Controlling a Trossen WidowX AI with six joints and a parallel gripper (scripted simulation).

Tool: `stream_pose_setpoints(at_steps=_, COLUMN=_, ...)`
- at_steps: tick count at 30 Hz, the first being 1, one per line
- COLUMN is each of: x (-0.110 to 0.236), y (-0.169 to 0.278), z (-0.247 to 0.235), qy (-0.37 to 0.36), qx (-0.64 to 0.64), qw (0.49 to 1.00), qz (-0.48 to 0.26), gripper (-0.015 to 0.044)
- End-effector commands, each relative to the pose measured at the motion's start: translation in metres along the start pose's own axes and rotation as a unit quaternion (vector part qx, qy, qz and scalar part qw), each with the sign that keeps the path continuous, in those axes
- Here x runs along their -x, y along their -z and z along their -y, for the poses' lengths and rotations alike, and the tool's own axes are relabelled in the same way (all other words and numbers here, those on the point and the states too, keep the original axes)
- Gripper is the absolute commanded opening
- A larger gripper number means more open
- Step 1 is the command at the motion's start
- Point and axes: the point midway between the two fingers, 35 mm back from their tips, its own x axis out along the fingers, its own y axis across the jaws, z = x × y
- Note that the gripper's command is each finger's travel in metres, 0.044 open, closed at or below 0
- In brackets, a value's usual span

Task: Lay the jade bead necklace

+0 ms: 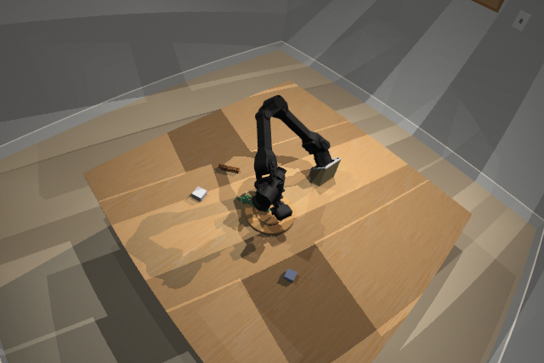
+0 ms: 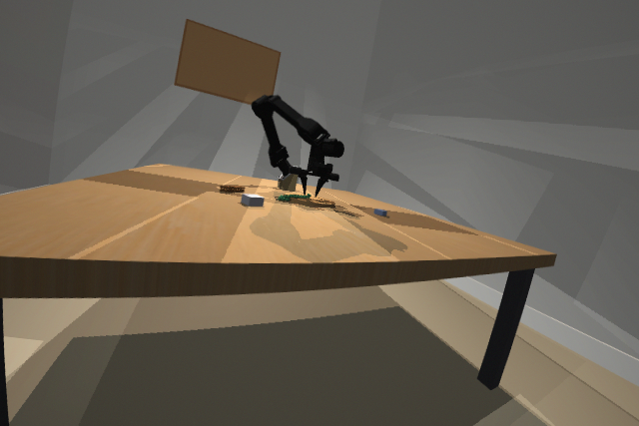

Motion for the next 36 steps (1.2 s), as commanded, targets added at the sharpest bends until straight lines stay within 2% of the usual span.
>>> stream_pose_setpoints(at_steps=1, x=0.000, y=0.000, z=0.000, qy=0.000, qx=0.000, qw=1.000, qz=0.000, gripper=0.0315)
stream_pose_setpoints(at_steps=6, x=0.012, y=0.001, z=0.000, qy=0.002, qx=0.003, qw=1.000, qz=0.000, gripper=0.0440)
stream_pose_setpoints(at_steps=10, x=0.020, y=0.002, z=0.000, qy=0.004, qx=0.005, qw=1.000, qz=-0.001, gripper=0.0440)
stream_pose_setpoints(at_steps=12, x=0.013, y=0.004, z=0.000, qy=0.007, qx=0.010, qw=1.000, qz=-0.003, gripper=0.0440)
stream_pose_setpoints(at_steps=36, x=0.020, y=0.004, z=0.000, qy=0.004, qx=0.005, qw=1.000, qz=-0.001, gripper=0.0440)
